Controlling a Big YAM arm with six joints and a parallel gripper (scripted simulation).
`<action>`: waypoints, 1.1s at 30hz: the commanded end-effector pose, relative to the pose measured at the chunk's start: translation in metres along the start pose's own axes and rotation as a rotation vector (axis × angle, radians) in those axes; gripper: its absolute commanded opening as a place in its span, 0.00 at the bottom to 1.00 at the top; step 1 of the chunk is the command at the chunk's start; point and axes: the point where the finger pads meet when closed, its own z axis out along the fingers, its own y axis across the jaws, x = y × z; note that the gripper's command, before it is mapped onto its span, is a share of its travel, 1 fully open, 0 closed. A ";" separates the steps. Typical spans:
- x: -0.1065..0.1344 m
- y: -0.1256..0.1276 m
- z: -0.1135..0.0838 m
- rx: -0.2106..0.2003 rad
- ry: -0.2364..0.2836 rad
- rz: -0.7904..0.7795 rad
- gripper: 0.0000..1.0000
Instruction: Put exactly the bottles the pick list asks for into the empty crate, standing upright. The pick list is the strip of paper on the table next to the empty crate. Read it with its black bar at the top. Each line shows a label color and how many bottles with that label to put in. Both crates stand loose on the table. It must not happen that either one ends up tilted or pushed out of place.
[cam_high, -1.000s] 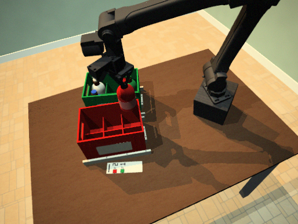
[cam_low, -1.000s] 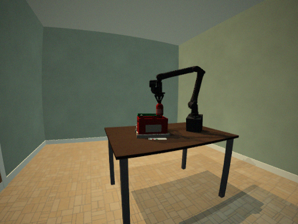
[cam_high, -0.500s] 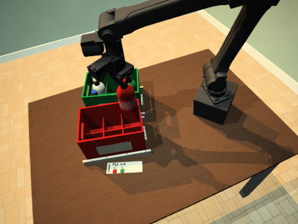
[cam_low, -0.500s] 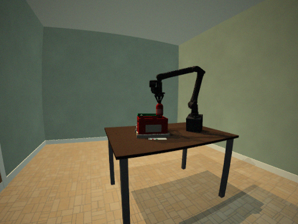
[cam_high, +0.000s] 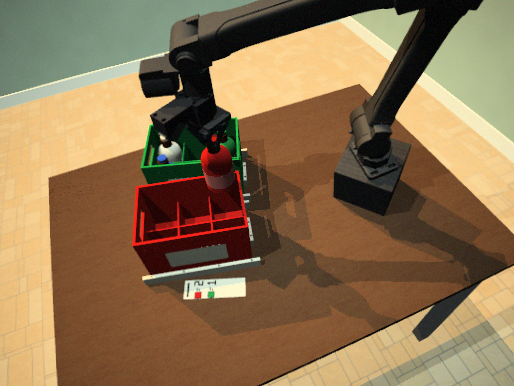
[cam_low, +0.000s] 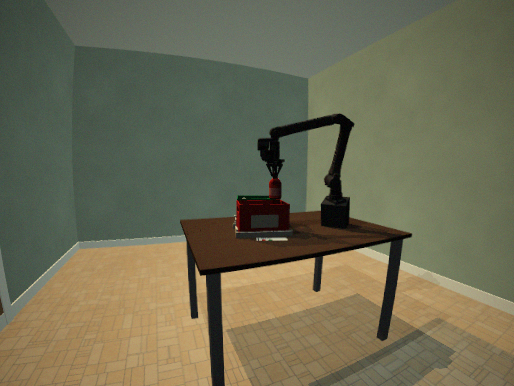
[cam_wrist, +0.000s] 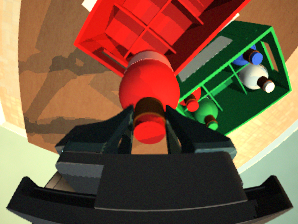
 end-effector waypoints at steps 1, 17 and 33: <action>-0.008 -0.001 -0.021 0.046 -0.044 -0.010 0.00; -0.023 -0.007 -0.030 0.074 -0.075 -0.021 0.00; -0.010 -0.004 -0.001 0.048 -0.047 -0.005 0.00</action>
